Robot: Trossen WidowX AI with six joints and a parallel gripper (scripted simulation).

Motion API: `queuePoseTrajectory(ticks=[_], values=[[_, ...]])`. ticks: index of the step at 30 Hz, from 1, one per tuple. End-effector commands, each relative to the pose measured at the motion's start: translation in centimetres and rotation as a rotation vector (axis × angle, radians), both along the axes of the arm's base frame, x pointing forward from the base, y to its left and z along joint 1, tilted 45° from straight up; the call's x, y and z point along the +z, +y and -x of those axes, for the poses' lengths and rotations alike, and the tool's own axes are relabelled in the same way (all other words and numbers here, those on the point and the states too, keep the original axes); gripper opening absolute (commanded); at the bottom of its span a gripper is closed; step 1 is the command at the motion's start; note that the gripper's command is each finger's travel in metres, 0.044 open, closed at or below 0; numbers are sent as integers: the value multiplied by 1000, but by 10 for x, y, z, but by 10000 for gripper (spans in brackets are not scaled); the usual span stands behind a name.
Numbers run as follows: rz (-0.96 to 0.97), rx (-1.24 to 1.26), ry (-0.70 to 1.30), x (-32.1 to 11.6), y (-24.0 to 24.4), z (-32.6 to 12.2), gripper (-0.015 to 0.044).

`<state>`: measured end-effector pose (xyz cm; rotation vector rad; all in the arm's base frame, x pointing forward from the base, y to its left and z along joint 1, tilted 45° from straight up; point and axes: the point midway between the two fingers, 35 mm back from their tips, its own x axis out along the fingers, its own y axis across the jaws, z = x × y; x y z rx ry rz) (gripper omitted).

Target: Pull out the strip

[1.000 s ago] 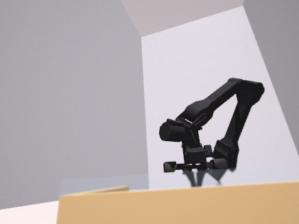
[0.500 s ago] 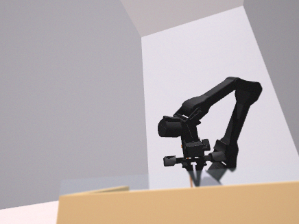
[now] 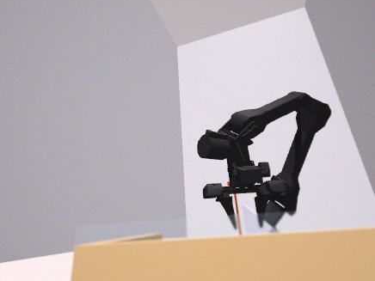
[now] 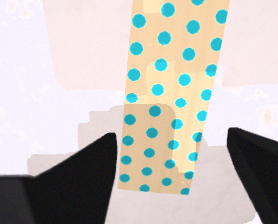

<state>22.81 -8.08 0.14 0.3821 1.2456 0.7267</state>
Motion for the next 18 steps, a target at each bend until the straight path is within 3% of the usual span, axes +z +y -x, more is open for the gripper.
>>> queuePoseTrajectory(ticks=[1, 4, 18], values=[[-1, -3, -3, 5, -1, -14, 367], [-1, -3, -4, 8, -1, -25, 440], [-1, -3, -6, 24, -3, -75, 440]])
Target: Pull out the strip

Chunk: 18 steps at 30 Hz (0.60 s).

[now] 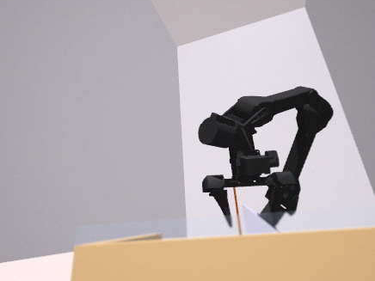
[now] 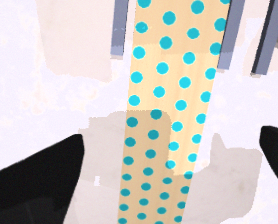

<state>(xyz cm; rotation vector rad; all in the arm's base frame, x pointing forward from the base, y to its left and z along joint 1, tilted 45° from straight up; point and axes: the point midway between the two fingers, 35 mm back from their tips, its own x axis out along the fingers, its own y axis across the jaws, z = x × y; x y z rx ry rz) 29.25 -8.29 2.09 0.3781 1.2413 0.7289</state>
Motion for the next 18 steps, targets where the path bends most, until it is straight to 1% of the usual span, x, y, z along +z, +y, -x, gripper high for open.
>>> queuePoseTrajectory(ticks=[1, 18], values=[[-2, -5, -1, 5, 0, -14, 440], [-2, -5, -4, 26, -3, -75, 440]])
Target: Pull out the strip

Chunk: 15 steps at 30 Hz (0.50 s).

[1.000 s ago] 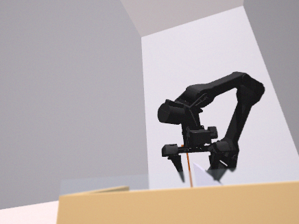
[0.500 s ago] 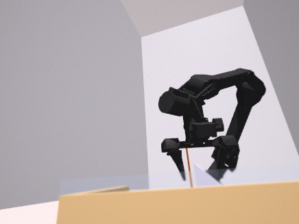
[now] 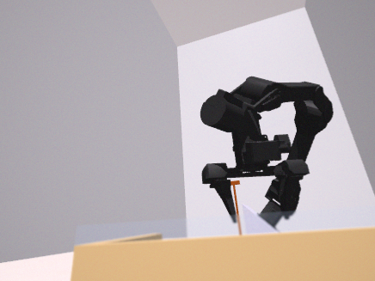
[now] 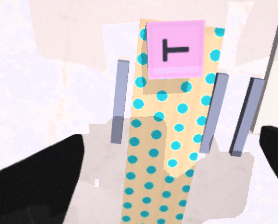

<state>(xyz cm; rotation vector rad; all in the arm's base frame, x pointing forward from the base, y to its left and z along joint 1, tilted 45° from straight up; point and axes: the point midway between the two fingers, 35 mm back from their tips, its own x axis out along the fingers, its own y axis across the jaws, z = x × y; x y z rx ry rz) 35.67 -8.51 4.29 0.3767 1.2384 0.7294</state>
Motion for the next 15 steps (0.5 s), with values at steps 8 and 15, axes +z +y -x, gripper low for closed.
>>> queuePoseTrajectory(ticks=[8, 15], values=[[-2, -5, -2, 14, -3, -37, 440], [-2, -5, -2, 10, 2, -40, 282]])
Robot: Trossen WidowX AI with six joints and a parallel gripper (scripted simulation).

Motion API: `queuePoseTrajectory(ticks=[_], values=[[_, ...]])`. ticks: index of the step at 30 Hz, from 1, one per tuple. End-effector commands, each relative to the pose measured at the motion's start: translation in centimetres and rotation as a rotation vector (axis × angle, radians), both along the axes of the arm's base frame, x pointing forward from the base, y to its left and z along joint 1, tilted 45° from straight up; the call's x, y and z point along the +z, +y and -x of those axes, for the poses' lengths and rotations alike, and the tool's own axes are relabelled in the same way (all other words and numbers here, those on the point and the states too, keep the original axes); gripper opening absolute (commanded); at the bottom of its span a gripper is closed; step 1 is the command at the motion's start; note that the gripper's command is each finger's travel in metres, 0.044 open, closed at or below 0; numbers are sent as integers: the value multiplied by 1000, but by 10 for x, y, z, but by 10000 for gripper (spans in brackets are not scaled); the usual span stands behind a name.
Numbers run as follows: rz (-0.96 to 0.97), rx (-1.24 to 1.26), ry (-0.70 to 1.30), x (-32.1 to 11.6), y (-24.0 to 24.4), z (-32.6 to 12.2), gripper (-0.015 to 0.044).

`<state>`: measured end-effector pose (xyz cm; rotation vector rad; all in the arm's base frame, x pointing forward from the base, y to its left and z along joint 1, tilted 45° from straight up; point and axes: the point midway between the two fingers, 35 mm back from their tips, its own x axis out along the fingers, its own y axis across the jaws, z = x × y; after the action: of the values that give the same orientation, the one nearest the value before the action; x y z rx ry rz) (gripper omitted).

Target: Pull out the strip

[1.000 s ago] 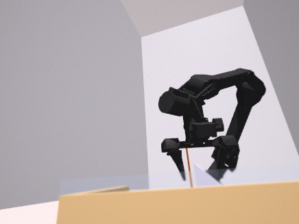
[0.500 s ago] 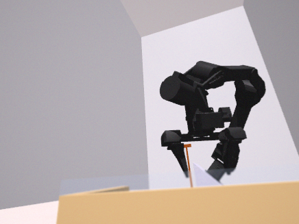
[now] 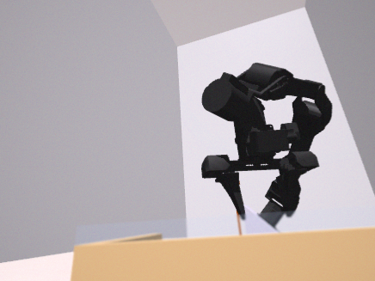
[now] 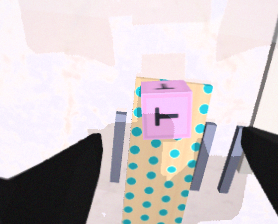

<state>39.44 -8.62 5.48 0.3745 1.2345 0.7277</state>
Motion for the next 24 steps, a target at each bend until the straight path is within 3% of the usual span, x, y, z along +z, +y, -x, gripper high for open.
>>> queuePoseTrajectory(ticks=[1, 24], values=[[-3, -4, 2, -4, 4, -2, 256], [-4, -4, 1, -31, 29, -8, 250]])
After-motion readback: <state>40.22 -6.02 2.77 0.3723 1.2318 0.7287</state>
